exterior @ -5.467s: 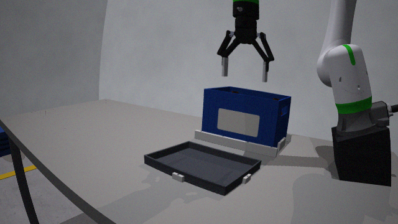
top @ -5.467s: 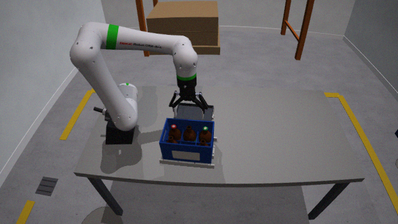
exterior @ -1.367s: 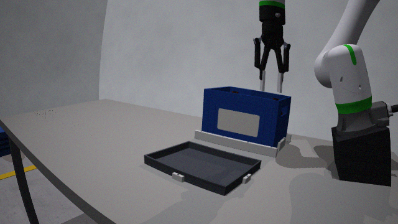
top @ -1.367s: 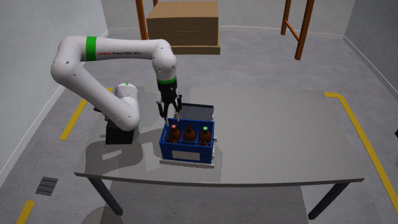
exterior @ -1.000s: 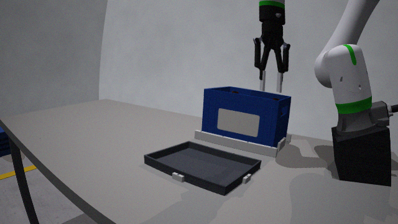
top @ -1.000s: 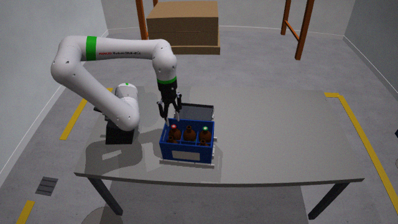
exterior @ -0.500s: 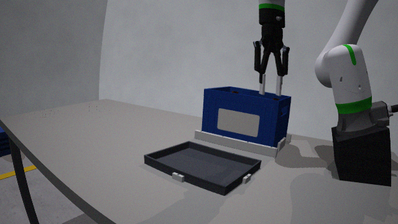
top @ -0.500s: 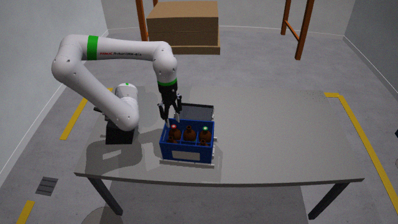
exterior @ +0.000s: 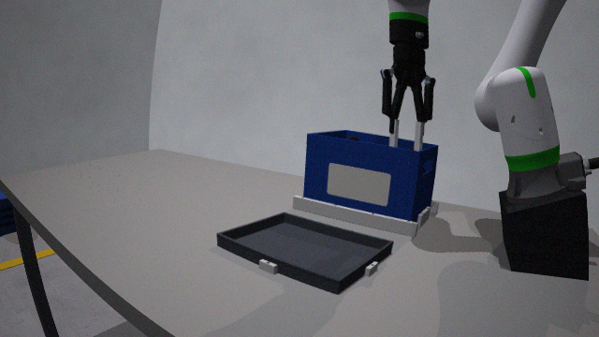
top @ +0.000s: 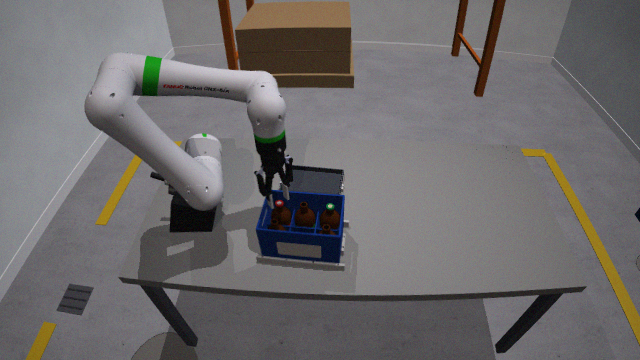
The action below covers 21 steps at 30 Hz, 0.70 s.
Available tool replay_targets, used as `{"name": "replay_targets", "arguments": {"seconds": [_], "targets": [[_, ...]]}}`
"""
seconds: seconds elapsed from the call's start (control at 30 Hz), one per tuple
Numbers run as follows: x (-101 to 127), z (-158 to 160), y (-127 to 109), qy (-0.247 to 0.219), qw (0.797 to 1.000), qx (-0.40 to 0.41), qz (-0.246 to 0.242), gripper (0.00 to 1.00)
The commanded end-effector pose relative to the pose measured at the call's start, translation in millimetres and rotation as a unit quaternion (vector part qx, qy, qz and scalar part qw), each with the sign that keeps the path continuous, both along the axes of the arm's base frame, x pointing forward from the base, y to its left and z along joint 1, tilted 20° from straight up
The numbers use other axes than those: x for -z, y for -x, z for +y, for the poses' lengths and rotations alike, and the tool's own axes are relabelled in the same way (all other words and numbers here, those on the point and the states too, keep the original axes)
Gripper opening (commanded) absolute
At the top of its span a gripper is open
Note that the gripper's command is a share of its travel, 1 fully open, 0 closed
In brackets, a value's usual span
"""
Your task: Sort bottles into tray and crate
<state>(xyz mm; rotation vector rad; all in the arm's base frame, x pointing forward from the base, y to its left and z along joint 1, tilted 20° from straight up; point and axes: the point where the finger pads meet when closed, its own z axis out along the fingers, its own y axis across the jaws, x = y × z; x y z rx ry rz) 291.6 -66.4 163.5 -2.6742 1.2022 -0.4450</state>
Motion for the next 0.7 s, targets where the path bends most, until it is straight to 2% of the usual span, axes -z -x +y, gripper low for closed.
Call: {"name": "replay_targets", "arguments": {"seconds": [0.0,0.3,0.67], "targets": [[0,0,0,0.0,1.0,0.0,0.0,0.38],[0,0,0,0.0,1.0,0.0,0.0,0.38],[14,1,-5,0.0,1.0,0.0,0.0,0.38]]}}
